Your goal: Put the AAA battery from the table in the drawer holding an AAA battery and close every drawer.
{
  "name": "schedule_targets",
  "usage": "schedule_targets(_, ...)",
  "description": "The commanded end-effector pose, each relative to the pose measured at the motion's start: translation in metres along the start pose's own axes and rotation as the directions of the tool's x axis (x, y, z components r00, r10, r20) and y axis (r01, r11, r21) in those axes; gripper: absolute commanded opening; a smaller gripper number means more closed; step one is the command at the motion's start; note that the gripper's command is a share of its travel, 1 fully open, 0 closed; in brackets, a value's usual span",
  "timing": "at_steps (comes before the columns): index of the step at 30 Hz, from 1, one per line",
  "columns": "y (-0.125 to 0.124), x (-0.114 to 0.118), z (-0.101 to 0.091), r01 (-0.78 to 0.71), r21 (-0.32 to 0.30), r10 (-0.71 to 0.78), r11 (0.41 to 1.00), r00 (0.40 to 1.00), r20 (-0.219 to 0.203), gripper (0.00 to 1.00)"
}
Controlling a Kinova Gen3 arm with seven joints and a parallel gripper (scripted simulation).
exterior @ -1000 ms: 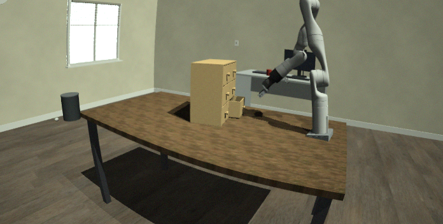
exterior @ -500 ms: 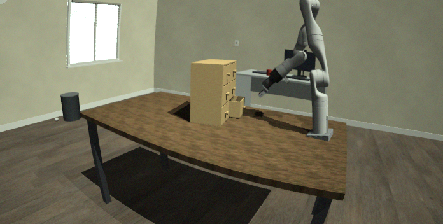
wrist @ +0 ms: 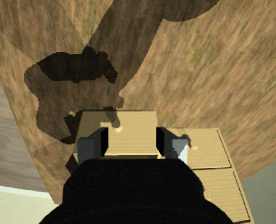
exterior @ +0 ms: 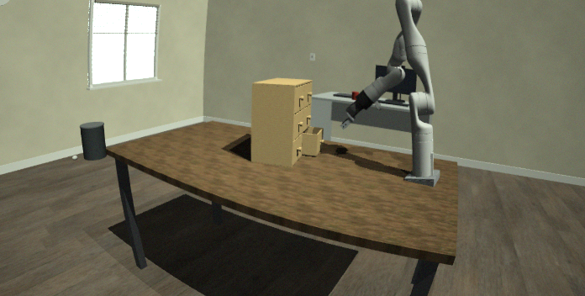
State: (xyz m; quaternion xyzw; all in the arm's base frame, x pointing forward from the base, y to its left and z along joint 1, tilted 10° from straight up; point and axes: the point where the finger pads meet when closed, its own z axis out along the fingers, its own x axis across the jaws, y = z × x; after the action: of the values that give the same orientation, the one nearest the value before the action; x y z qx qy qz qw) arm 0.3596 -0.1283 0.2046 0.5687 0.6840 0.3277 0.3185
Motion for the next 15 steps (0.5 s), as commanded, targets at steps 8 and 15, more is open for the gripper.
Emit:
schedule_targets(8,0.0010,-0.0002,-0.0003,0.002,0.006,-0.002,1.000,1.000,0.000,1.00)
schedule_targets(15,0.0013,-0.0001,-0.0005,0.002,0.011,-0.002,1.000,1.000,0.000,1.00)
